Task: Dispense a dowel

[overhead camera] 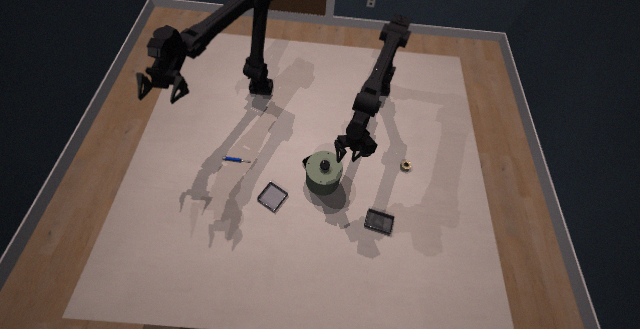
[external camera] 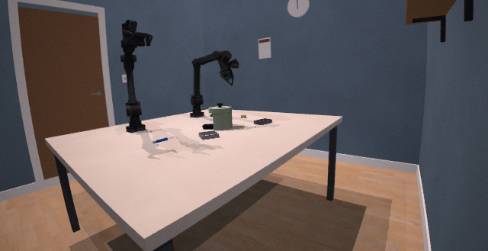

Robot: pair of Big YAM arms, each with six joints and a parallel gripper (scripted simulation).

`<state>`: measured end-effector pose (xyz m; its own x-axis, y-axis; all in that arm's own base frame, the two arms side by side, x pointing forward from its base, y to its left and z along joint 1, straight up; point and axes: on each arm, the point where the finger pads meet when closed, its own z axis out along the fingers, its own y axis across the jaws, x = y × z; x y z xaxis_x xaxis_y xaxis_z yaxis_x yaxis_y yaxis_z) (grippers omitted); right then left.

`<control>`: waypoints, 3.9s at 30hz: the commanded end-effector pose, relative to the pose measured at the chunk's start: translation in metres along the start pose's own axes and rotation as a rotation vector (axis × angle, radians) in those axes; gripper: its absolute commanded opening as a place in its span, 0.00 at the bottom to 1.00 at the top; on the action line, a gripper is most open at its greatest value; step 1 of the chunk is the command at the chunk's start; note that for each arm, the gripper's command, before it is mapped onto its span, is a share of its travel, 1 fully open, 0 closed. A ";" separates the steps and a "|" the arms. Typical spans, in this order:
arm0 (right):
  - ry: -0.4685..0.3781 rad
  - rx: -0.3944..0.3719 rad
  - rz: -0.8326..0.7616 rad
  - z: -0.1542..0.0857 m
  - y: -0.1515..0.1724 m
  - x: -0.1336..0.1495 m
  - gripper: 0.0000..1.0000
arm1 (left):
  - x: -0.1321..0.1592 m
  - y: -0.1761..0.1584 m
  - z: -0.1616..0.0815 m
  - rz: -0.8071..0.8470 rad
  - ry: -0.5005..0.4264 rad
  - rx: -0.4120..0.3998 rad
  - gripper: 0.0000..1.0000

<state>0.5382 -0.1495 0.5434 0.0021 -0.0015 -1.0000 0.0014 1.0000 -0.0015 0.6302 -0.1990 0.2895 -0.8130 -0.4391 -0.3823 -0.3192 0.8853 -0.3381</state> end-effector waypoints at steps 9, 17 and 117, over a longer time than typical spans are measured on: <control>-0.033 -0.010 -0.016 -0.004 0.007 -0.022 1.00 | 0.053 -0.034 0.041 -0.203 0.240 -0.224 0.69; -0.033 -0.010 -0.016 -0.004 0.007 -0.022 1.00 | 0.079 -0.038 0.059 -0.235 0.313 -0.332 0.69; -0.033 -0.010 -0.016 -0.004 0.007 -0.022 1.00 | 0.101 -0.016 0.114 -0.621 0.255 -0.435 0.00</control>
<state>0.5382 -0.1495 0.5435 0.0022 -0.0016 -1.0000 0.0014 1.0000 -0.0016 0.5919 -0.2728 0.1420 -0.5567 -0.8307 0.0017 -0.8307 0.5567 0.0059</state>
